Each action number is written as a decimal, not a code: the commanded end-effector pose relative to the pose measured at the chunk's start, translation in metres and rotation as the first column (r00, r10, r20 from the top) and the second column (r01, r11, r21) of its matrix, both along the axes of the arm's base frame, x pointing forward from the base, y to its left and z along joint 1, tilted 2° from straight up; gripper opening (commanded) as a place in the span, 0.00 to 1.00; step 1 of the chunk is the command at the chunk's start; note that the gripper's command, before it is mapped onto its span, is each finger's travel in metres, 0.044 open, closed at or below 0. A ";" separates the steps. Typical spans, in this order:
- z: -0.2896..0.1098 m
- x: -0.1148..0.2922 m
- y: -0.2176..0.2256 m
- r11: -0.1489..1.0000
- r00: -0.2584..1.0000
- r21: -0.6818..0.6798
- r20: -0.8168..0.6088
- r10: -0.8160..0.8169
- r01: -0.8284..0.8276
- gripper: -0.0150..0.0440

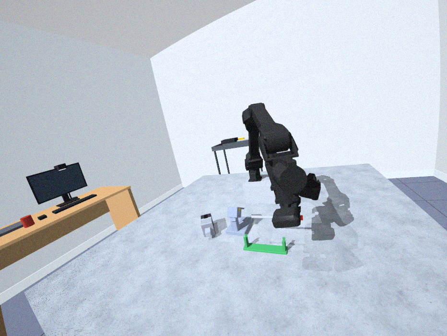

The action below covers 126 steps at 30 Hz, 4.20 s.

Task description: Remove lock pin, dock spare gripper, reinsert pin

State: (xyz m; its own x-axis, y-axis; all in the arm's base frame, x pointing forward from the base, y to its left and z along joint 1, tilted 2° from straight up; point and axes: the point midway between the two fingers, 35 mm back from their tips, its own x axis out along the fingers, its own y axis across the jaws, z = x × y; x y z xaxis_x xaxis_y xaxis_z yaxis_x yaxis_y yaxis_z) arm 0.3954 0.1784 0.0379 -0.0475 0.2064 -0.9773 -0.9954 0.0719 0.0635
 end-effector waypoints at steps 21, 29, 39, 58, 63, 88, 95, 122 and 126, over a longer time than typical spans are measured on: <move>-0.028 0.007 0.005 1.000 1.000 0.003 0.009 -0.001 0.001 0.25; -0.040 0.007 0.006 1.000 1.000 0.005 0.014 -0.001 0.001 0.25; -0.055 0.007 0.007 1.000 1.000 0.008 0.020 -0.001 0.001 0.25; -0.069 0.008 0.007 1.000 1.000 0.010 0.026 -0.001 0.001 0.25; -0.069 0.008 0.007 1.000 1.000 0.010 0.026 -0.001 0.001 0.25; -0.054 0.005 0.005 1.000 1.000 0.005 0.013 0.002 -0.003 0.59; -0.045 0.000 0.003 1.000 1.000 -0.004 -0.011 0.002 -0.002 0.59; -0.001 -0.014 -0.004 0.999 0.995 -0.036 -0.097 -0.004 0.001 0.59; -0.006 -0.015 -0.004 0.999 0.994 -0.040 -0.107 -0.005 0.001 0.68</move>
State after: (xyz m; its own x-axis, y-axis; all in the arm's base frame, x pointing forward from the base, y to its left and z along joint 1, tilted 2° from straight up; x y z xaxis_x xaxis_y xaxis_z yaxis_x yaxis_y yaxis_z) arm 0.3808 0.1746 0.0331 -0.1483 0.1694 -0.9743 -0.9833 0.0794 0.1635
